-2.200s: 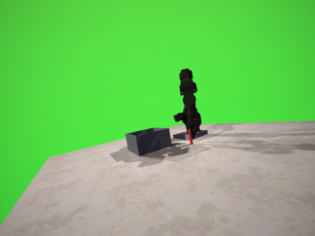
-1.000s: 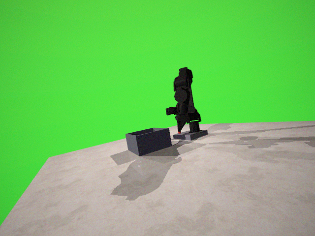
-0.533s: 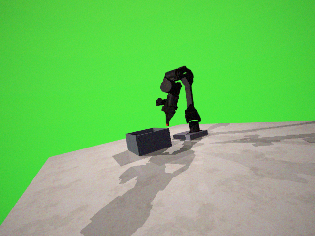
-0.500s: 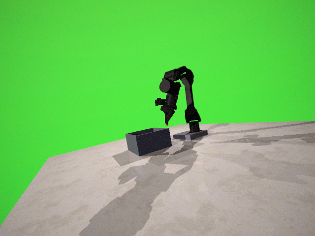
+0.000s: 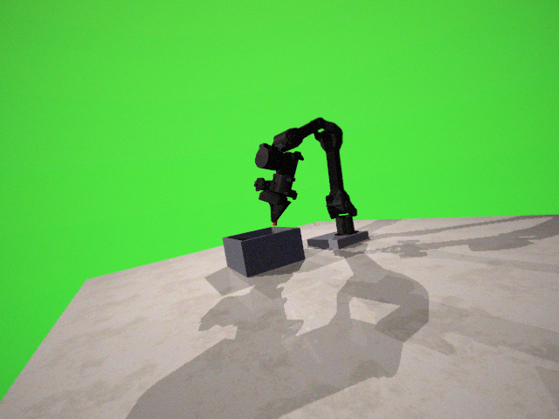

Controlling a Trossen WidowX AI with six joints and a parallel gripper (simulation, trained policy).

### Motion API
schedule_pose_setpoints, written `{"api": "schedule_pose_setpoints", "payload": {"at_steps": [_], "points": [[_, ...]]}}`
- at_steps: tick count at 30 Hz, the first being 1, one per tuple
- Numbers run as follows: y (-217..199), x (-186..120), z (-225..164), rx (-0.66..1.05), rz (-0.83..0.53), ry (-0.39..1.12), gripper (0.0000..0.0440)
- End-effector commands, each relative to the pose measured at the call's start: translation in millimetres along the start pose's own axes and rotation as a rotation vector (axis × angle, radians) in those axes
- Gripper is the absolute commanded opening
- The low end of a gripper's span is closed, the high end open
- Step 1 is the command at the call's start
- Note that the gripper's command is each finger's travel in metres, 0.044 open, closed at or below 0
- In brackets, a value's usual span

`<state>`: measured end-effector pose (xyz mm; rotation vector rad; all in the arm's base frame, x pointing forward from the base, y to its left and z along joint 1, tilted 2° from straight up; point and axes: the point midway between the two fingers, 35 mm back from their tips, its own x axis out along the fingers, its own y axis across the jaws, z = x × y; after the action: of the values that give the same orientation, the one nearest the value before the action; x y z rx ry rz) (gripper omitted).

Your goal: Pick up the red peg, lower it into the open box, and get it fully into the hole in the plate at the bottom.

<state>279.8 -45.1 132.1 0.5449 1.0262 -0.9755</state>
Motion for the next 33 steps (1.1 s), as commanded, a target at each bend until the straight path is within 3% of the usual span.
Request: {"api": "schedule_pose_setpoints", "payload": {"at_steps": [1, 20, 27, 30, 33], "points": [[1.7, 11.4, 11.6, -0.001, 0.0, 0.005, 0.0], [7.7, 69.7, 33.9, -0.128, 0.041, 0.092, 0.0005], [8.8, 87.4, 30.4, -0.171, 0.049, 0.146, 0.0152], [9.4, 87.8, 36.0, -0.199, 0.052, 0.148, 0.0154], [14.6, 86.5, 42.9, -0.209, 0.064, 0.153, 0.0195]]}}
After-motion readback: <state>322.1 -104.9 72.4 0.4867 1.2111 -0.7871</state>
